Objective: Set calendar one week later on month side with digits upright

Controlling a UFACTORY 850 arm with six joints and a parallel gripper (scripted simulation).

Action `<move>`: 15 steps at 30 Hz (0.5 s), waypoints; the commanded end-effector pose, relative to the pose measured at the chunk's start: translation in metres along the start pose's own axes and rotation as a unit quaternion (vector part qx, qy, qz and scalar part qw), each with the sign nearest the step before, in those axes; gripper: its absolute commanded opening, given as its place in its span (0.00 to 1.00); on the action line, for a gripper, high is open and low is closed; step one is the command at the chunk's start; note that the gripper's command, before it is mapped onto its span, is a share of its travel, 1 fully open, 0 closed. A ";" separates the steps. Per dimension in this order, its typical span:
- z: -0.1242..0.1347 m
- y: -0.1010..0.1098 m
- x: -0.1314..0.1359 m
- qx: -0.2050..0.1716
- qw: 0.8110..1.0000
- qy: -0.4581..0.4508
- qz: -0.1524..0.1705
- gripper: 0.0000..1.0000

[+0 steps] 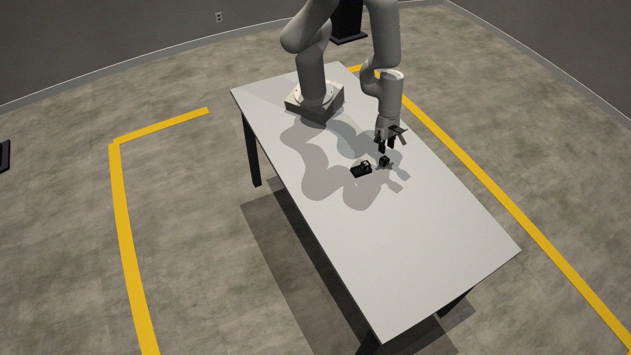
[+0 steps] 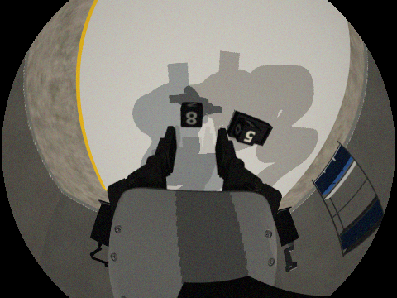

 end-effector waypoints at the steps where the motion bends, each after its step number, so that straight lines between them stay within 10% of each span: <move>1: 0.006 0.000 -0.001 0.037 0.999 -0.003 -0.006 0.49; 15: 0.009 0.001 -0.003 0.045 0.999 -0.003 -0.013 0.49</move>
Point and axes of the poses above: the point where the finger pads meet when closed, its own y axis back along the fingers, its own x axis across the jaws, z = x × y, the point moved 9 cm from there along y, back along the fingers, and after that the axes turned 2 degrees about y, right-handed, at the moved point
